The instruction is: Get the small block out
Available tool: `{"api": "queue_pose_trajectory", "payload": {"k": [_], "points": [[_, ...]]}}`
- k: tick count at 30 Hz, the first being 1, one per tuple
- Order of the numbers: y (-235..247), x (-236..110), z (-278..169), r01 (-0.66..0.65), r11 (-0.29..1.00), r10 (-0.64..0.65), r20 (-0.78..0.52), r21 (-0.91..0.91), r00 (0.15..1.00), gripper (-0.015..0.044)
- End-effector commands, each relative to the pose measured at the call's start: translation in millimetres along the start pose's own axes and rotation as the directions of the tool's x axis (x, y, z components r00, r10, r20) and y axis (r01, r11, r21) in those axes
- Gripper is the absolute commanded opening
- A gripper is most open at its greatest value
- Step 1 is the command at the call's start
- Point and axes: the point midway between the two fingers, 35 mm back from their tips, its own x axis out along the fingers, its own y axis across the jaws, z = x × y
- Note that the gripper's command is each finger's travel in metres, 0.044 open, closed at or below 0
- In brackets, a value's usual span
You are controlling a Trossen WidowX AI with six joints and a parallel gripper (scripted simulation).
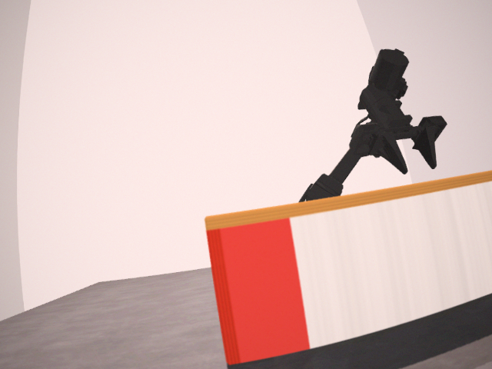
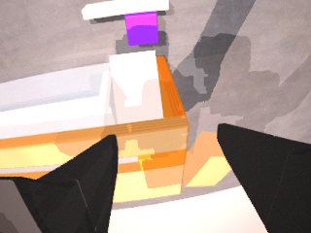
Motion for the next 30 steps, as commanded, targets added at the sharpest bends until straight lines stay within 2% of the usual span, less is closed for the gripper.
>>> {"api": "queue_pose_trajectory", "payload": {"k": [1,5,10,12,30], "points": [[-0.4,0.1,1.4,-0.004,0.999,0.003,-0.008,-0.038,1.0,0.0285],[0.4,9.0,3.7,-0.007,0.999,0.007,-0.005,-0.039,1.0,0.0285],[1.4,69.7,28.6,-0.01,0.999,0.009,-0.005,-0.041,1.0,0.0285],[0.4,84.2,37.9,-0.001,0.999,0.001,-0.008,-0.039,1.0,0.0285],[2.0,100.6,44.1,-0.003,0.999,0.003,-0.007,-0.039,1.0,0.0285]]}}
